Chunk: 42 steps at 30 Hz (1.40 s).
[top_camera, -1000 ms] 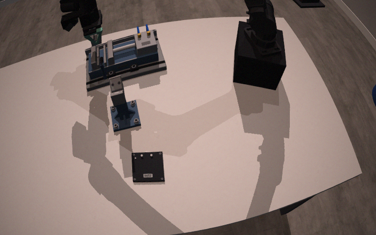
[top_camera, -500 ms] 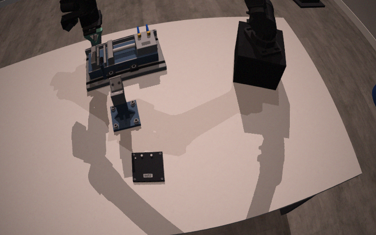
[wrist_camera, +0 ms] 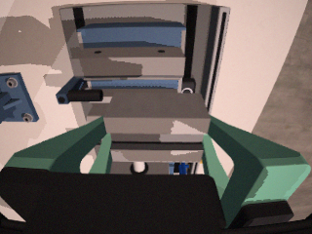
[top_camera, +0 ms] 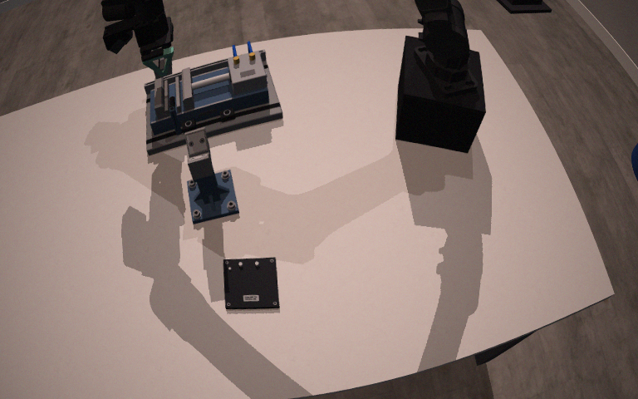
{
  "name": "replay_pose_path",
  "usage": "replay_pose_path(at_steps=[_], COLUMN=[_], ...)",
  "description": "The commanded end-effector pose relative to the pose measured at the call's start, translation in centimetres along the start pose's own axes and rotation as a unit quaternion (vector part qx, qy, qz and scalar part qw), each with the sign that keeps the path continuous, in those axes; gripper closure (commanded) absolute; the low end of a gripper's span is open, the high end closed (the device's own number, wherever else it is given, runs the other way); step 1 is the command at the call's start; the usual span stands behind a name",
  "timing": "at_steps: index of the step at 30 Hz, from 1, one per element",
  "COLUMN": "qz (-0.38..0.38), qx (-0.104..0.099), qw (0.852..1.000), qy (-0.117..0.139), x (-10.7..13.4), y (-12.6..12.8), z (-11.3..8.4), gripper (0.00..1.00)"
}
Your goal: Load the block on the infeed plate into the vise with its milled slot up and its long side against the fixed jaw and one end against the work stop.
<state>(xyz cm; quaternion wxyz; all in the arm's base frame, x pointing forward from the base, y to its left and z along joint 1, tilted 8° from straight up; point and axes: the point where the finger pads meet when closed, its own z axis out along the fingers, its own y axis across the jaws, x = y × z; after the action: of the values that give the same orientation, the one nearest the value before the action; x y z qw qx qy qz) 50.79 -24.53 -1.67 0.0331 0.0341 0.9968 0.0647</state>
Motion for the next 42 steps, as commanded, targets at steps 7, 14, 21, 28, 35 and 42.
replay_pose_path(at_steps=[7,14,21,28,35,42], qz=[-0.004,-0.004,-0.004,-0.004,-0.003,-0.004], qx=[0.006,0.006,0.006,0.006,0.004,0.004], qw=[1.000,1.000,1.000,1.000,1.000,1.000], qy=[-0.015,-0.015,-0.015,-0.014,-0.010,-0.011], x=[-1.24,-1.24,-1.24,-1.15,-0.76,-0.67], y=[0.39,0.39,0.39,0.43,0.58,0.65], z=[-0.83,-0.83,-0.83,-0.76,-0.56,-0.61], gripper=[1.00,1.00,1.00,1.00,1.00,1.00])
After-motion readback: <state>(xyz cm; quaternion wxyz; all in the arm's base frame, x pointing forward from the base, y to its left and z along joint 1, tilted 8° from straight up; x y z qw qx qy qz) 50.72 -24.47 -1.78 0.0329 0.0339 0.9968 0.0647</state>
